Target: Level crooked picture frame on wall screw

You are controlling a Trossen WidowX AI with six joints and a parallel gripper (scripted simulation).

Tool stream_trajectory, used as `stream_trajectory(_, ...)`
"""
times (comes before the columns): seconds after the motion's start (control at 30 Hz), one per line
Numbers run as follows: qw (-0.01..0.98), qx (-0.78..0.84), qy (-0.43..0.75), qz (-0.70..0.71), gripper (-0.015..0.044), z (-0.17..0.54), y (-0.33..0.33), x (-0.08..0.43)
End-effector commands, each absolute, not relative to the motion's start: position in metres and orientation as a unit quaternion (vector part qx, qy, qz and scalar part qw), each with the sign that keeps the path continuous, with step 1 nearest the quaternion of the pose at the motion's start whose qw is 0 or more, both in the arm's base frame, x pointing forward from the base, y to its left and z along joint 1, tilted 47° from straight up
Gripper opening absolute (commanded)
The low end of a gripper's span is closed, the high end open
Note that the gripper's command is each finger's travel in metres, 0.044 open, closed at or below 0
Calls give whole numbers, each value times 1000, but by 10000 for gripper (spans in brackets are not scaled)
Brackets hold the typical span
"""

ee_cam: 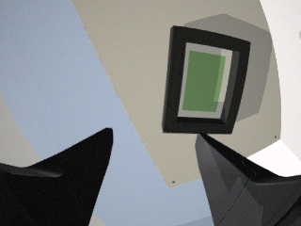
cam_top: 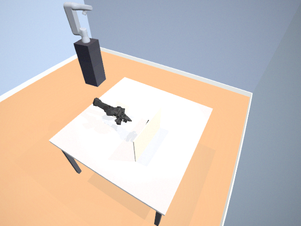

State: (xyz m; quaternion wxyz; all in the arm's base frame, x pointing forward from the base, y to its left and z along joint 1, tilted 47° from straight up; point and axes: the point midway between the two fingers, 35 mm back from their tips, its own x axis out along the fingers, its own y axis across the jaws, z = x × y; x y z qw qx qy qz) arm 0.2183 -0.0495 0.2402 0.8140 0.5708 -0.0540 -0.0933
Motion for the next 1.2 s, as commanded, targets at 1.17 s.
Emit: stream_trajectory(1.17, 813, 572, -55, -91, 260, 212, -90, 327)
